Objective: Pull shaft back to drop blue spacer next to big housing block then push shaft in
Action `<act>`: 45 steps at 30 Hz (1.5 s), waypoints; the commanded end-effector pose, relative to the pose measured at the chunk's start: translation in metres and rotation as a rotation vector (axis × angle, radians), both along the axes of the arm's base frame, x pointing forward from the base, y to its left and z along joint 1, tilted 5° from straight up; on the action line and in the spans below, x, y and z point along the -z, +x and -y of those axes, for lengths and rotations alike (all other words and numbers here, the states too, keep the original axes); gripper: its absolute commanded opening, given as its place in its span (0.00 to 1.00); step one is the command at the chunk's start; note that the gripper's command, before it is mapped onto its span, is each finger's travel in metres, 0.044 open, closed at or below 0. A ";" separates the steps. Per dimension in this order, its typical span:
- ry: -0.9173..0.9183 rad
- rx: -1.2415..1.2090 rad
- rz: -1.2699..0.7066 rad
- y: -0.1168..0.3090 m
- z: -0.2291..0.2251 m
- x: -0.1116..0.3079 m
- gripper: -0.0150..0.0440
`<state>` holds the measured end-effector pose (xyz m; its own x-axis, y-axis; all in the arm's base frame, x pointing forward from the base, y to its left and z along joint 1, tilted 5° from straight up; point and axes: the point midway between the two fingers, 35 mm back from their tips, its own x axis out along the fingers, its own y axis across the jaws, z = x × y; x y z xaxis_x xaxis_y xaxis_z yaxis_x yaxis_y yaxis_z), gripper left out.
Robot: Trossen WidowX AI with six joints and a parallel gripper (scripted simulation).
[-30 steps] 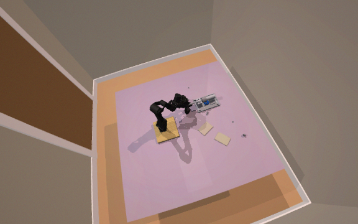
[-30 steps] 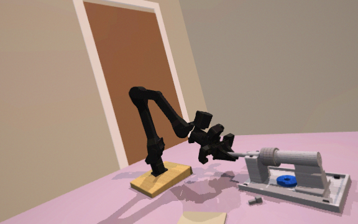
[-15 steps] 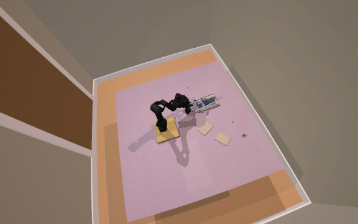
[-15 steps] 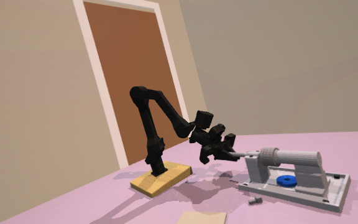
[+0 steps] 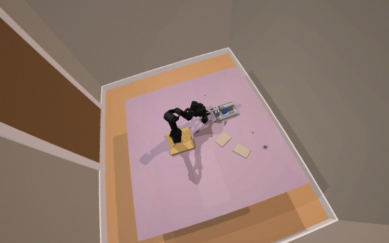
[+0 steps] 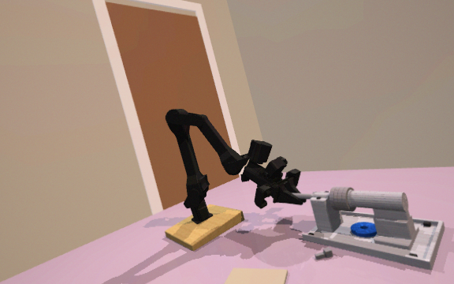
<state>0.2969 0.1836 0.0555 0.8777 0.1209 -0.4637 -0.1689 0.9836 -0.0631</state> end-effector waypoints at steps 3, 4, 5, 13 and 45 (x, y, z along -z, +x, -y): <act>-0.001 0.002 0.003 0.004 0.000 -0.001 0.25; -0.001 0.002 0.003 0.004 0.000 -0.001 0.25; -0.001 0.002 0.003 0.004 0.000 -0.001 0.25; -0.001 0.002 0.003 0.007 -0.001 -0.001 0.25; -0.001 0.002 0.004 0.020 -0.003 -0.002 0.25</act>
